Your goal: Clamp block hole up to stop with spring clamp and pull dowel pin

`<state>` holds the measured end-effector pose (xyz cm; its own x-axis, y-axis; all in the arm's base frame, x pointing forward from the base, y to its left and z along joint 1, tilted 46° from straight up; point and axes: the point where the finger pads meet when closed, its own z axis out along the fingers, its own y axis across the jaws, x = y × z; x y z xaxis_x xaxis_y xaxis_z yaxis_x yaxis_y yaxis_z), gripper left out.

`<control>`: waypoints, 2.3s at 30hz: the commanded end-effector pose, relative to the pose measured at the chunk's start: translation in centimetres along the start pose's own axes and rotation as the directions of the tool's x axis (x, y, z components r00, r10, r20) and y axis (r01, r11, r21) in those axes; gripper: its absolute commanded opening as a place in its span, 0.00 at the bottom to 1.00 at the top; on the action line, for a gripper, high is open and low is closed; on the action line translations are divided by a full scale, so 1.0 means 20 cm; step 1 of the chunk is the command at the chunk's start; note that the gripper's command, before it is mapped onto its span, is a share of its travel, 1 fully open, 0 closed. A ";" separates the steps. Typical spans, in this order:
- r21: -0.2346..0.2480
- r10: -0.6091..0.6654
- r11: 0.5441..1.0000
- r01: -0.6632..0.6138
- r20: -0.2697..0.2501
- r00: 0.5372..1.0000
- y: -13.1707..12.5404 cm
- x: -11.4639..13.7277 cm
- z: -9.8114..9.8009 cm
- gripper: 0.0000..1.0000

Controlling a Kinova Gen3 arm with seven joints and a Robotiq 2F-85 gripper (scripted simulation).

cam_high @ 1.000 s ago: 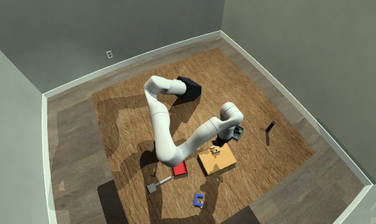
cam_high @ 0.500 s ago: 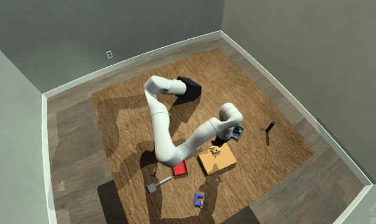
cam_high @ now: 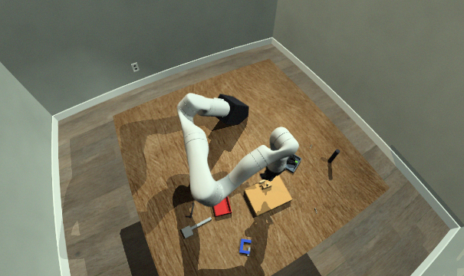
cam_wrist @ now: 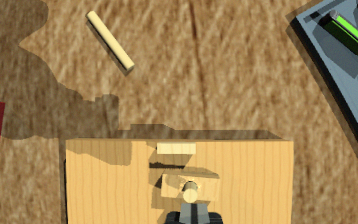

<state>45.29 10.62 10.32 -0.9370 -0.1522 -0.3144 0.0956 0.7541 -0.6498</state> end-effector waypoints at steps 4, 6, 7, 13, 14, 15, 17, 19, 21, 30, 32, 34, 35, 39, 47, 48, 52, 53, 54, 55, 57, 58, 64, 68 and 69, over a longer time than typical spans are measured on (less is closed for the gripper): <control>-0.001 -0.004 1.000 0.004 -0.002 1.000 0.00 0.00 0.00 0.10; -0.001 -0.006 1.000 0.006 -0.003 1.000 -0.01 0.00 0.00 0.10; -0.001 -0.006 1.000 0.006 -0.003 1.000 -0.01 0.00 0.00 0.10; -0.001 -0.010 1.000 0.010 -0.007 1.000 -0.01 0.01 0.00 0.10; -0.001 -0.010 1.000 0.010 -0.007 1.000 -0.01 0.01 0.00 0.10; -0.001 -0.010 1.000 0.010 -0.007 1.000 -0.01 0.01 0.00 0.10; -0.001 -0.011 1.000 0.011 -0.008 1.000 -0.01 0.01 0.00 0.10; -0.001 -0.011 1.000 0.011 -0.008 1.000 -0.01 0.01 0.00 0.10; -0.001 -0.011 1.000 0.011 -0.008 1.000 -0.01 0.01 0.00 0.10; -0.001 -0.011 1.000 0.011 -0.008 1.000 -0.01 0.01 0.00 0.10; -0.001 -0.011 1.000 0.011 -0.008 1.000 -0.01 0.01 0.00 0.10; -0.001 -0.011 1.000 0.011 -0.008 1.000 -0.01 0.01 0.00 0.10; -0.001 -0.011 1.000 0.011 -0.008 1.000 -0.01 0.01 0.00 0.10; -0.001 -0.011 1.000 0.011 -0.008 1.000 -0.01 0.01 0.00 0.10; -0.001 -0.011 1.000 0.011 -0.008 1.000 -0.01 0.01 0.00 0.10; -0.001 -0.011 1.000 0.011 -0.008 1.000 -0.01 0.01 0.00 0.10; -0.001 -0.011 1.000 0.011 -0.008 1.000 -0.01 0.01 0.00 0.10; -0.001 -0.011 1.000 0.011 -0.008 1.000 -0.01 0.01 0.00 0.10; -0.001 -0.011 1.000 0.011 -0.008 1.000 -0.01 0.01 0.00 0.10; -0.001 -0.011 1.000 0.011 -0.008 1.000 -0.01 0.01 0.00 0.10; -0.001 -0.011 1.000 0.011 -0.008 1.000 -0.01 0.01 0.00 0.10; -0.001 -0.011 1.000 0.011 -0.008 1.000 -0.01 0.01 0.00 0.10; -0.001 0.006 1.000 -0.006 -0.008 1.000 -0.01 0.01 0.00 0.10; -0.001 0.052 0.999 -0.052 -0.008 0.999 -0.01 0.00 0.00 0.10; -0.001 0.052 0.999 -0.052 -0.008 0.999 -0.01 0.00 0.00 0.10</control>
<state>45.13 10.38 10.43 -0.9357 -0.1147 -0.3337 0.1339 0.7596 -0.6365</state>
